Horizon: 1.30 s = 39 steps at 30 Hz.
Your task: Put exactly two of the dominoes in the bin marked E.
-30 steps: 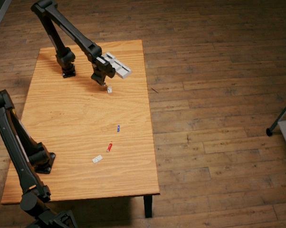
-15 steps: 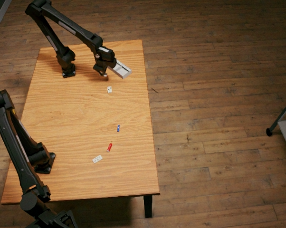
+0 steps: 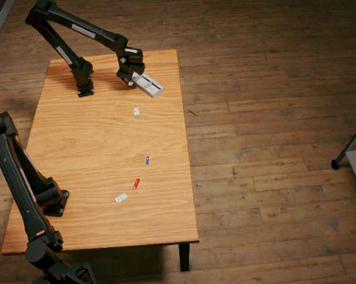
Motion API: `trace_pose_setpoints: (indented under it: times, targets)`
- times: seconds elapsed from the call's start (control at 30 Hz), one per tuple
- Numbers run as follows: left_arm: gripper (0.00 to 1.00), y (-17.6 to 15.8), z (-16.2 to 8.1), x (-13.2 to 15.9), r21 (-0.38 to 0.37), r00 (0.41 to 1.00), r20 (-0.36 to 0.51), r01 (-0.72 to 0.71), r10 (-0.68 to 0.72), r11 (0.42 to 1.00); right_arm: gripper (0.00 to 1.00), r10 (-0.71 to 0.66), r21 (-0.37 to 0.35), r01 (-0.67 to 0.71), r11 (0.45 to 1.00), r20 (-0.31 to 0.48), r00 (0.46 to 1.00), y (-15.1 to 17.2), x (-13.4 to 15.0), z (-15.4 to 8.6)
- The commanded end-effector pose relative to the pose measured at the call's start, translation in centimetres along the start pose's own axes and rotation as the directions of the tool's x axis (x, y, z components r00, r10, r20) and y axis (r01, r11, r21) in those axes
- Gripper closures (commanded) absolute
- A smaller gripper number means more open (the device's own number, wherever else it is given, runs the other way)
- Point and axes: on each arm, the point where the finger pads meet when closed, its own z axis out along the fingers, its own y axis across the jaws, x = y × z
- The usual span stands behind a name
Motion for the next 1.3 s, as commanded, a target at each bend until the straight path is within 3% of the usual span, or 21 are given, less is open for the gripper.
trace_pose_setpoints:
  times: [0.0,0.1,0.27,0.37,0.53,0.63,0.8,0.97,1.27]
  targets:
    - [0.8,1.3,-0.8,-0.4,0.005,0.998,0.013,-0.062,0.062,0.998,0.0,-0.01,-0.01,0.01,1.0,0.016,1.0,0.6,-1.0,0.1]
    - [0.8,3.0,-0.8,0.2,0.005,0.998,0.013,-0.062,0.062,0.998,0.0,-0.01,-0.01,0.01,1.0,0.016,1.0,0.6,-1.0,0.1]
    - [0.8,2.6,-0.7,0.0,0.002,0.996,0.019,-0.084,0.084,0.996,0.0,-0.01,-0.01,0.01,1.0,0.016,1.0,0.6,-1.0,0.1]
    - [0.8,4.9,-0.4,0.7,0.005,0.978,0.011,-0.21,0.21,0.978,0.0,-0.01,-0.01,0.01,1.0,0.016,1.0,0.6,-1.0,0.1]
    - [0.8,6.6,-0.2,1.2,0.001,0.956,0.016,-0.294,0.294,0.956,0.0,-0.01,-0.01,0.01,1.0,0.016,1.0,0.6,-1.0,0.1]
    - [0.8,9.6,-2.1,-0.4,-0.032,0.937,0.037,-0.347,0.348,0.937,0.0,-0.01,-0.01,0.01,1.0,0.016,1.0,0.6,-1.0,0.1]
    - [0.8,12.5,-2.1,0.5,-0.041,0.907,0.034,-0.419,0.42,0.907,0.0,-0.01,-0.01,0.01,1.0,0.016,1.0,0.6,-1.0,0.1]
    - [0.8,11.8,-2.4,0.0,-0.052,0.878,0.043,-0.474,0.476,0.879,0.0,-0.01,-0.01,0.01,1.0,0.016,1.0,0.6,-1.0,0.1]
    - [0.8,11.6,-2.1,0.8,-0.043,0.884,0.039,-0.465,0.466,0.884,0.0,-0.01,-0.01,0.01,1.0,0.016,1.0,0.6,-1.0,0.1]
